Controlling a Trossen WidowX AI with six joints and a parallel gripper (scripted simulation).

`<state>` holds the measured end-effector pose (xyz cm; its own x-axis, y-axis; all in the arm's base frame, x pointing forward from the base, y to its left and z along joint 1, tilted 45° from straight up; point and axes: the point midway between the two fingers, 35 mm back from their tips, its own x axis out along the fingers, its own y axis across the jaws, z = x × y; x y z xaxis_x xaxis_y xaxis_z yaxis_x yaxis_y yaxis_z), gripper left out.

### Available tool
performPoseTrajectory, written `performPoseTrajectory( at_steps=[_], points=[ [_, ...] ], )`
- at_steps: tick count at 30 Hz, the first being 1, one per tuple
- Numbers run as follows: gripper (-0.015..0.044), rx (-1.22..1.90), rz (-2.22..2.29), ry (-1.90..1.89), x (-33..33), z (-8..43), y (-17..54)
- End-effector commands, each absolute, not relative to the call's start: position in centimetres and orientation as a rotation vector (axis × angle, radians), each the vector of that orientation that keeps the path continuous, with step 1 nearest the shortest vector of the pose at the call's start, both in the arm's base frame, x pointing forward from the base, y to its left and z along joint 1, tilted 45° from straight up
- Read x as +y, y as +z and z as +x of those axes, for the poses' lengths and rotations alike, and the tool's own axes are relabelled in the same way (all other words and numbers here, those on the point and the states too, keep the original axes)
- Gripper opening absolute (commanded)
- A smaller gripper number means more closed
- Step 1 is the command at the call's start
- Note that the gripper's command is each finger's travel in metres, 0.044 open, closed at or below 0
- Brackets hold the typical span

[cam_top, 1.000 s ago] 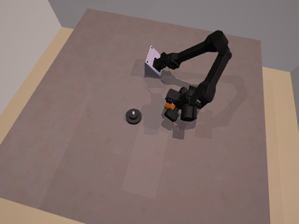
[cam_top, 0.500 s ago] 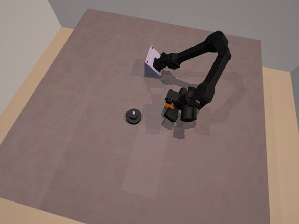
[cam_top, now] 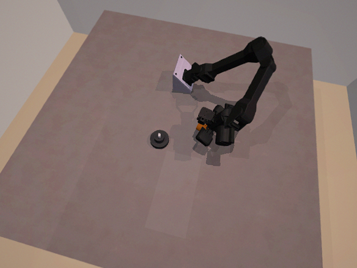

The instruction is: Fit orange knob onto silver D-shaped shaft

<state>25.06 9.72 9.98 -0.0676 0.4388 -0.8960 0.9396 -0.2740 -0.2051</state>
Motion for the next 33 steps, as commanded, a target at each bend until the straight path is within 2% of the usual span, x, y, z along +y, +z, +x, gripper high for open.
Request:
performPoseTrajectory(
  at_steps=[1, 33],
  points=[
    [0.0180, 1.480, 1.722, -1.325, 9.8, 25.0, 10.0],
    [0.0179, 1.713, 2.119, -0.964, 7.0, 24.1, 9.3]
  ],
)
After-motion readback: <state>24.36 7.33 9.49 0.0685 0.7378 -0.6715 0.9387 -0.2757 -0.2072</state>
